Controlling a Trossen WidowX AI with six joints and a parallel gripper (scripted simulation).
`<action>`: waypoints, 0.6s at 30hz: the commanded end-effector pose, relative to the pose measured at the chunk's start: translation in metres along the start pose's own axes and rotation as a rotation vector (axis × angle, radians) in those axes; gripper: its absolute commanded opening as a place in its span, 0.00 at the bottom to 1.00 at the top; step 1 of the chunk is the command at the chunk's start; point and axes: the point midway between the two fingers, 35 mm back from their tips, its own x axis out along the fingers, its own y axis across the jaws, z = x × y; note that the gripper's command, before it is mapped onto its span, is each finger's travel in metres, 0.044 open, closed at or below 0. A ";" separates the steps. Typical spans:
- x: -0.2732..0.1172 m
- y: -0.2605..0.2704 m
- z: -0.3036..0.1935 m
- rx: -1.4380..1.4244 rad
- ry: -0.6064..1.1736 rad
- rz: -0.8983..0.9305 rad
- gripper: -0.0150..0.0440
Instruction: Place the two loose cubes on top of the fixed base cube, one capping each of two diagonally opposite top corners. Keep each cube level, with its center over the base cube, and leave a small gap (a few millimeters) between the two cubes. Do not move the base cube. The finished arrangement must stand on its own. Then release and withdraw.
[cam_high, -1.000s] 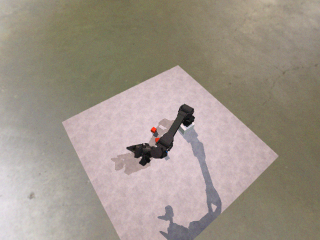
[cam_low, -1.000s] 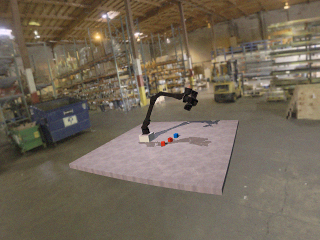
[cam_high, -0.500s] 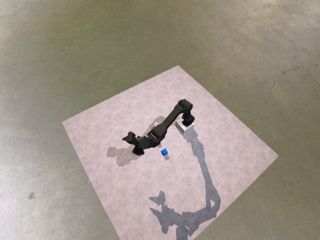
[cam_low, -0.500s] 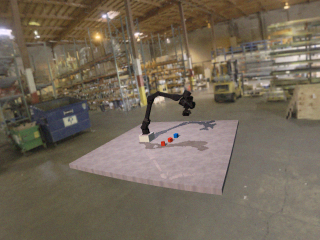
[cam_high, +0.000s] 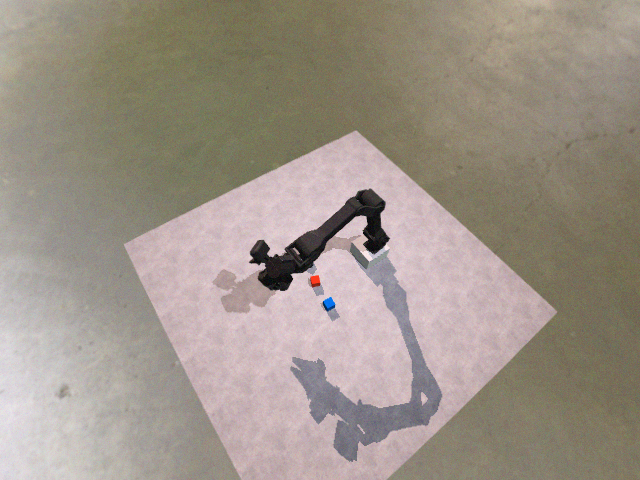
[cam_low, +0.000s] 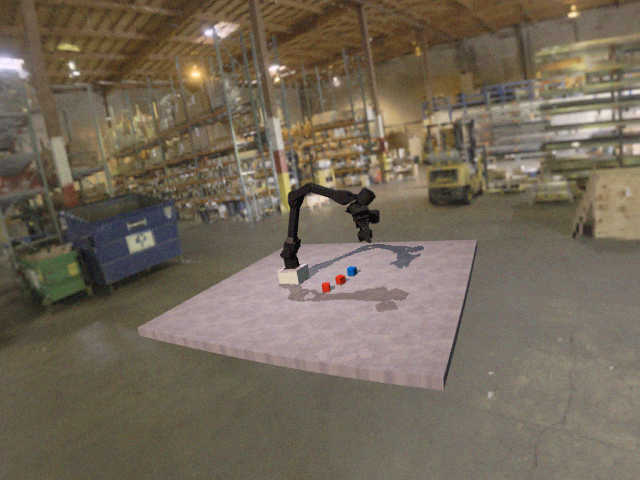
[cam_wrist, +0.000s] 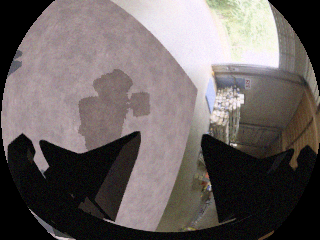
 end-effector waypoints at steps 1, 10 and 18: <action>0.008 0.009 -0.021 0.109 0.035 0.076 0.70; 0.019 0.025 -0.073 0.410 0.154 0.236 0.70; 0.018 0.043 -0.118 0.698 0.305 0.360 0.70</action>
